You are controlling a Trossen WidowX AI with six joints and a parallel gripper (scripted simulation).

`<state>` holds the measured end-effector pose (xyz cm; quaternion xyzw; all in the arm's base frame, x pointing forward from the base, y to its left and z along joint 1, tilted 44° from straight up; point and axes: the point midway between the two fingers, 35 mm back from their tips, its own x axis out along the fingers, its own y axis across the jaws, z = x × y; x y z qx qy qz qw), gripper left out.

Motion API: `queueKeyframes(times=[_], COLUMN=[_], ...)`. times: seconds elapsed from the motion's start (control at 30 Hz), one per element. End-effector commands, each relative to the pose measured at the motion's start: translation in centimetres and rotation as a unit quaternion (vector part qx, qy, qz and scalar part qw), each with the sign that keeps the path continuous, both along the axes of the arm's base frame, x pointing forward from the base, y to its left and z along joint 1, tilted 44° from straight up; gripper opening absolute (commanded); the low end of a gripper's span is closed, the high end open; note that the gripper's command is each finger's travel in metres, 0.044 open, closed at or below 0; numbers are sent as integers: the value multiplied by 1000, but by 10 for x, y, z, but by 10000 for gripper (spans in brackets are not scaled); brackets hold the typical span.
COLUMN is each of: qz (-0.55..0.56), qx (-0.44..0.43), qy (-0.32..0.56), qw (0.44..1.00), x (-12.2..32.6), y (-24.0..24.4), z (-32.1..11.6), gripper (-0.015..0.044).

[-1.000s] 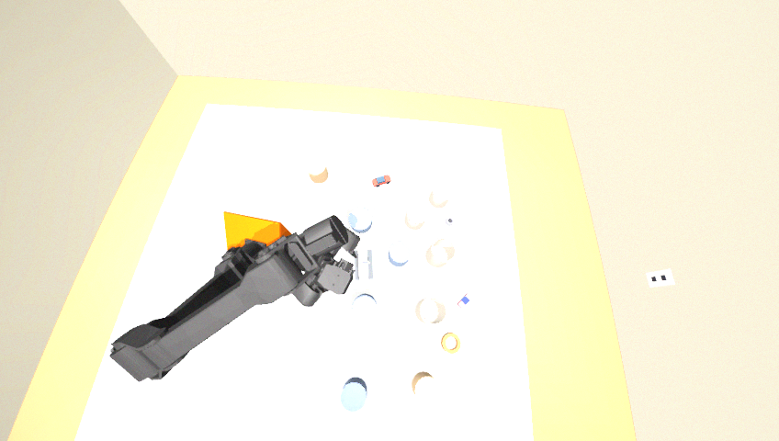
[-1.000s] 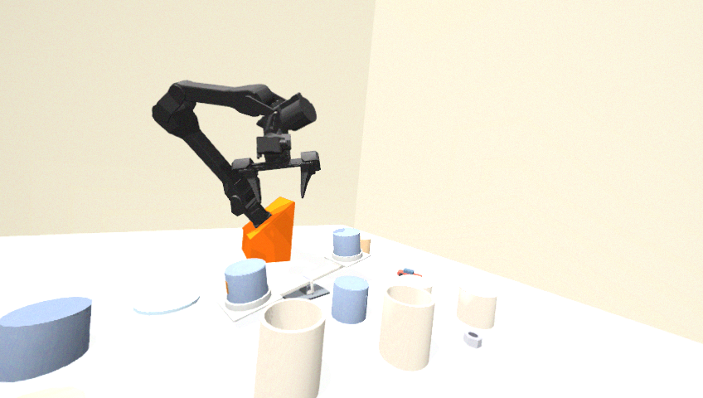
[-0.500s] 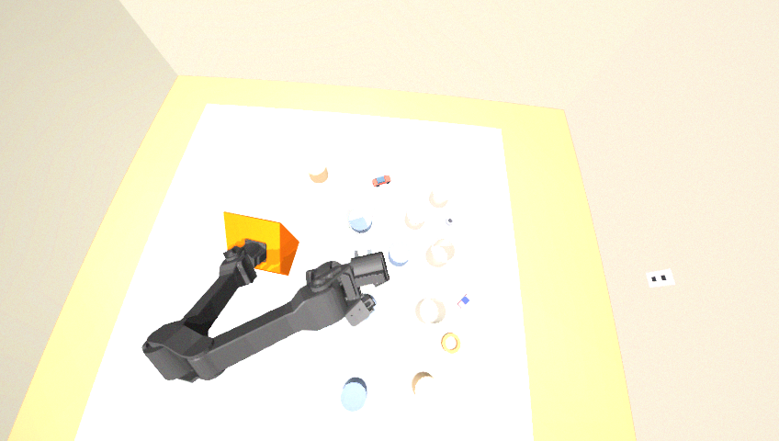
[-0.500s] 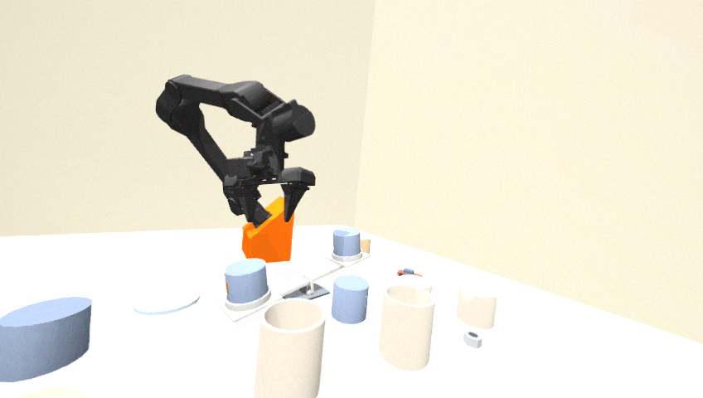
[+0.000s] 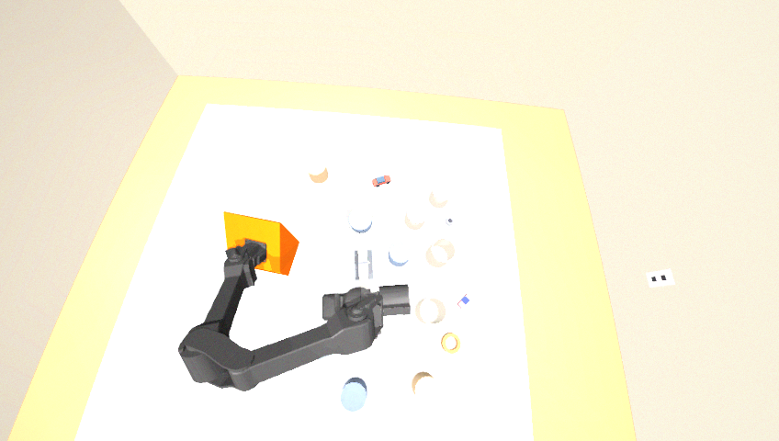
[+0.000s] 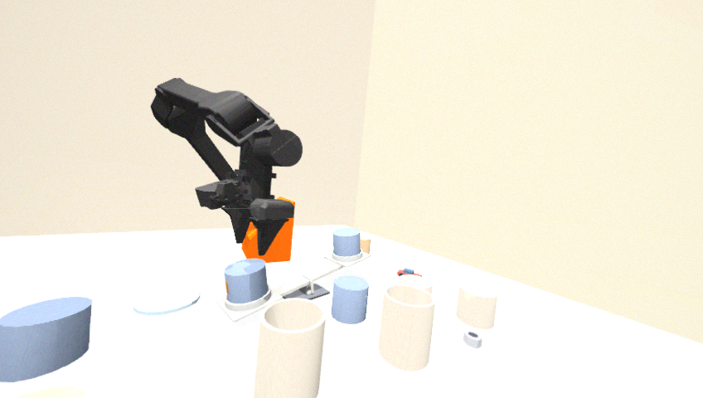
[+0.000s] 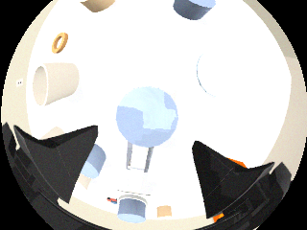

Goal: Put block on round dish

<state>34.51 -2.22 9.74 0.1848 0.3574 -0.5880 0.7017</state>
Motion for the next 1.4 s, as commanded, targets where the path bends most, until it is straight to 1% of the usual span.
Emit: queueKeyframes(times=[0.0, 0.1, 1.37], qz=[-7, -7, -7], qx=[3, 3, 2], qy=[-4, -5, -5], qw=[1000, 1000, 1000], x=[2, 2, 5], y=[-1, -10, -49], z=[-1, -10, -51], gripper=[440, 440, 440])
